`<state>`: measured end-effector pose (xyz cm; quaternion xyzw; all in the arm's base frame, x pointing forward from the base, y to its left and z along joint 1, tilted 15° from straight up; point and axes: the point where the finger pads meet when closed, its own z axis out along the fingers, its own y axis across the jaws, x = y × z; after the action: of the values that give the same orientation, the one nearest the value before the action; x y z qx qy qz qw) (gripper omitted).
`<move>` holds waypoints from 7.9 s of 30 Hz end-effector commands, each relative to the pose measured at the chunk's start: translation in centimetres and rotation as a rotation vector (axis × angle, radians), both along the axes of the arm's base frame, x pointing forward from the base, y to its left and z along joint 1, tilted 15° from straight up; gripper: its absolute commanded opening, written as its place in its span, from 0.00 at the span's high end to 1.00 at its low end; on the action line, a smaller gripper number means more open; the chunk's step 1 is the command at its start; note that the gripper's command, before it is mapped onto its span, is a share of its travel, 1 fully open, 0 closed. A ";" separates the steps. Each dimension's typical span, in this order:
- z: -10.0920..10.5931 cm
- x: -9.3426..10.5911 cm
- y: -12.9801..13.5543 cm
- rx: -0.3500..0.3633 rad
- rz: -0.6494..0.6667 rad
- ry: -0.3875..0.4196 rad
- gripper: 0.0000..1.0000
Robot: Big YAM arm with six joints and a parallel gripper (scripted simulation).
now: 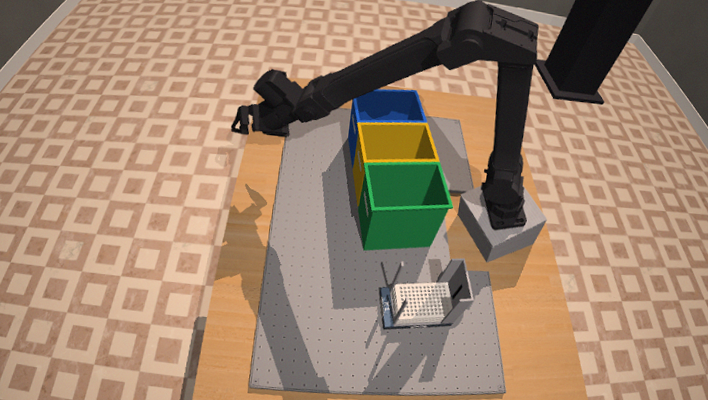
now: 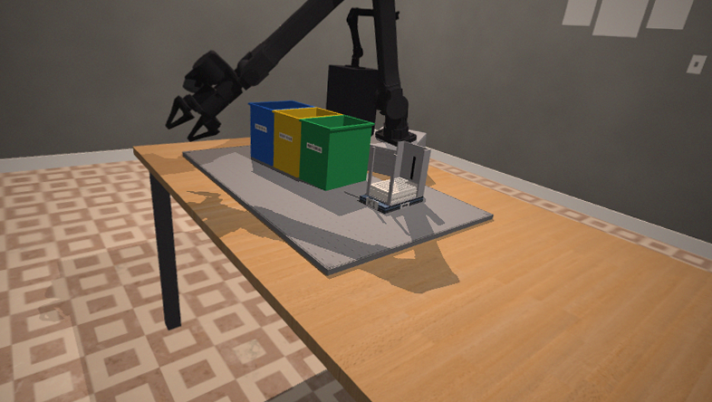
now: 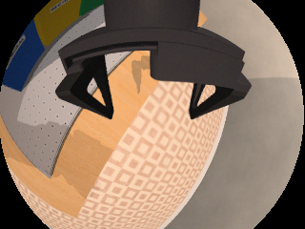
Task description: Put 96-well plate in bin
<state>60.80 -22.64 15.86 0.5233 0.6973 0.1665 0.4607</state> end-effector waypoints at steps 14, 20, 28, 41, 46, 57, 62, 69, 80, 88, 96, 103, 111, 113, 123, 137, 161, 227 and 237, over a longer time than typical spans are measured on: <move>3.3 -0.3 7.6 0.003 0.088 0.014 0.00; 6.2 0.8 9.7 -0.025 0.180 0.029 0.00; 3.3 -1.3 12.9 0.006 0.163 0.075 0.00; 3.4 -3.0 17.9 0.004 0.239 0.135 0.00; 6.4 -2.3 20.1 -0.035 0.327 0.141 0.00; 6.5 -4.4 24.6 -0.042 0.408 0.196 0.00; 3.5 -7.1 26.1 -0.018 0.391 0.250 0.00; 5.4 -8.0 29.0 -0.058 0.480 0.273 0.00; 5.3 -11.0 32.5 -0.080 0.557 0.330 0.00; 6.5 -13.2 35.5 -0.105 0.638 0.361 0.00; 3.6 -17.2 36.8 -0.113 0.658 0.437 0.00; 3.6 -20.1 38.7 -0.124 0.695 0.472 0.00; 6.4 -21.0 40.8 -0.175 0.786 0.466 0.00; 3.6 -23.4 40.4 -0.164 0.770 0.525 0.00; 3.6 -27.8 42.0 -0.208 0.844 0.576 0.00; 6.2 -32.4 44.1 -0.315 1.009 0.611 0.00; 4.2 -42.3 42.7 -0.433 1.132 0.742 0.00; -5.0 -39.8 43.1 -0.439 1.130 0.765 0.00; -6.5 -39.5 43.2 -0.440 1.132 0.765 0.00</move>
<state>20.88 20.45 10.03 0.0015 0.9917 0.0389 0.1223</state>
